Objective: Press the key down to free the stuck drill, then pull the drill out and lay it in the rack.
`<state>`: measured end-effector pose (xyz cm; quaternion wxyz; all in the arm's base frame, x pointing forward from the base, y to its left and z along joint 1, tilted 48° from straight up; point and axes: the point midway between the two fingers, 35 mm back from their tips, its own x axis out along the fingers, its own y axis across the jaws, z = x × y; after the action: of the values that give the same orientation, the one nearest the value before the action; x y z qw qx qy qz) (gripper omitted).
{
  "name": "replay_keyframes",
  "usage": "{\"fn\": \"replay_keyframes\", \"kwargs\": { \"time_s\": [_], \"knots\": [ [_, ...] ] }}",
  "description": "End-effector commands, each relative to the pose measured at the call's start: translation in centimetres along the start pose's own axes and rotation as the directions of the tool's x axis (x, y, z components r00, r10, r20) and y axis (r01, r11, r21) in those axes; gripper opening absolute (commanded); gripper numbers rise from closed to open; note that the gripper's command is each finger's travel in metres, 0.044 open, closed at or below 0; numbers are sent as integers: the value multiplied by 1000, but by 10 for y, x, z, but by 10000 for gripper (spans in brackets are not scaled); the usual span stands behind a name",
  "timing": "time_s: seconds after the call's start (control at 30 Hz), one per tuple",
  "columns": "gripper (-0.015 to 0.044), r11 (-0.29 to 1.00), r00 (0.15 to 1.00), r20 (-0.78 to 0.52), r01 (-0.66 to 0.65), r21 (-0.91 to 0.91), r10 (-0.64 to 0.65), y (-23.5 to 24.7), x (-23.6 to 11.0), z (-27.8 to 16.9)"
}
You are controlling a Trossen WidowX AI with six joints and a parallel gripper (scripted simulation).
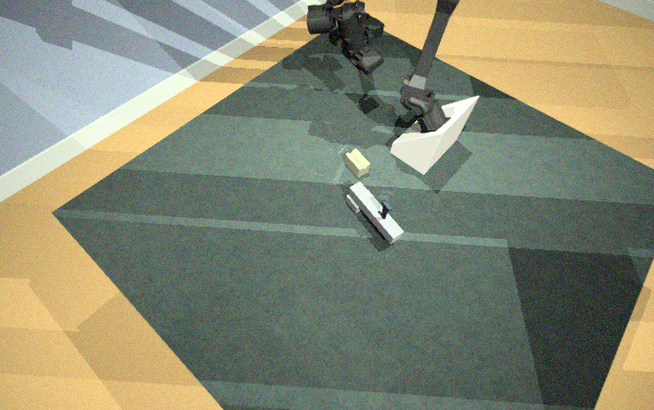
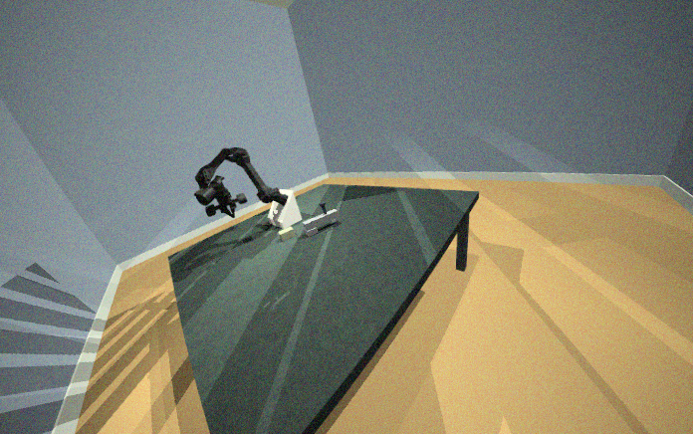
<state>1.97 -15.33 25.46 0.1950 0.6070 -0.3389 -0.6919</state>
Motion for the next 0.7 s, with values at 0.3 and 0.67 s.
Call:
{"fn": "replay_keyframes", "kwargs": {
  "time_s": [0.3,0.67],
  "knots": [
    [0,254,975,-108,-56,-966,-196,-103,2,-178],
    [0,-593,981,-154,-195,-781,-120,-246,-28,-226]
  ]
}}
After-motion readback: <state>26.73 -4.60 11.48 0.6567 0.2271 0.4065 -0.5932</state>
